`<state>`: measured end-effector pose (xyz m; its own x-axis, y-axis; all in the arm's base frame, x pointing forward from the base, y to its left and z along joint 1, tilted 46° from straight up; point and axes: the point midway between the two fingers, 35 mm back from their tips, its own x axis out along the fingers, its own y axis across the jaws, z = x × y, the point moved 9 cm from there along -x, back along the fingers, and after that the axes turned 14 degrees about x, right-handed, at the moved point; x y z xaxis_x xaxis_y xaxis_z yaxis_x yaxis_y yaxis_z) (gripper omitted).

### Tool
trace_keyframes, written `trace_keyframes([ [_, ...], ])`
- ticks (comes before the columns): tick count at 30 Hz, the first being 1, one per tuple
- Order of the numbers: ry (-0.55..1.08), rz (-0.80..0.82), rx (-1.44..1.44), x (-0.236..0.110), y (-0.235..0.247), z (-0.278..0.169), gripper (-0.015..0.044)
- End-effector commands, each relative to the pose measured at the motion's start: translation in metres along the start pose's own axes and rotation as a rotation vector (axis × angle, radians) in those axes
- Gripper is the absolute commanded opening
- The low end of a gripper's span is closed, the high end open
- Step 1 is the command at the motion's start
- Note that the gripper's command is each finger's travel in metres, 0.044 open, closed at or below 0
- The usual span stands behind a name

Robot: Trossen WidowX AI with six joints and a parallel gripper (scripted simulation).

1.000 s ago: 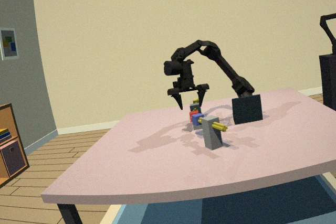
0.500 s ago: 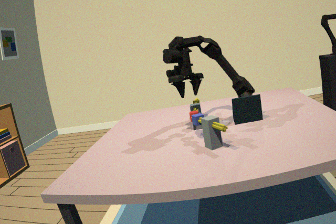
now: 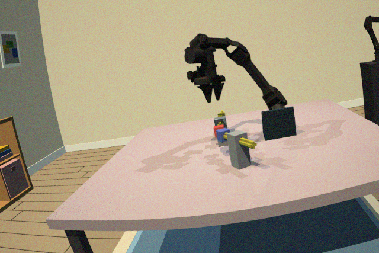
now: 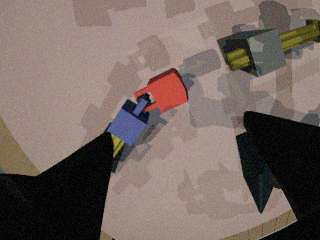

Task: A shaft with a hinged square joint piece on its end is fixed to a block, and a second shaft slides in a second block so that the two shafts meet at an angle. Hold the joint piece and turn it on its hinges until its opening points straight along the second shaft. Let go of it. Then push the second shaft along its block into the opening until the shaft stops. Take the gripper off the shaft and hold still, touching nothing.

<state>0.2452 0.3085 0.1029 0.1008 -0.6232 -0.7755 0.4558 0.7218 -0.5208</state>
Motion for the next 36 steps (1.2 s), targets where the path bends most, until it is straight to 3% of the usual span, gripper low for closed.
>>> trace_keyframes([
  [1,0.001,-0.001,0.004,-0.001,-0.001,-0.001,0.044],
  [36,0.372,0.135,1.095,0.045,-0.099,0.067,0.044],
])
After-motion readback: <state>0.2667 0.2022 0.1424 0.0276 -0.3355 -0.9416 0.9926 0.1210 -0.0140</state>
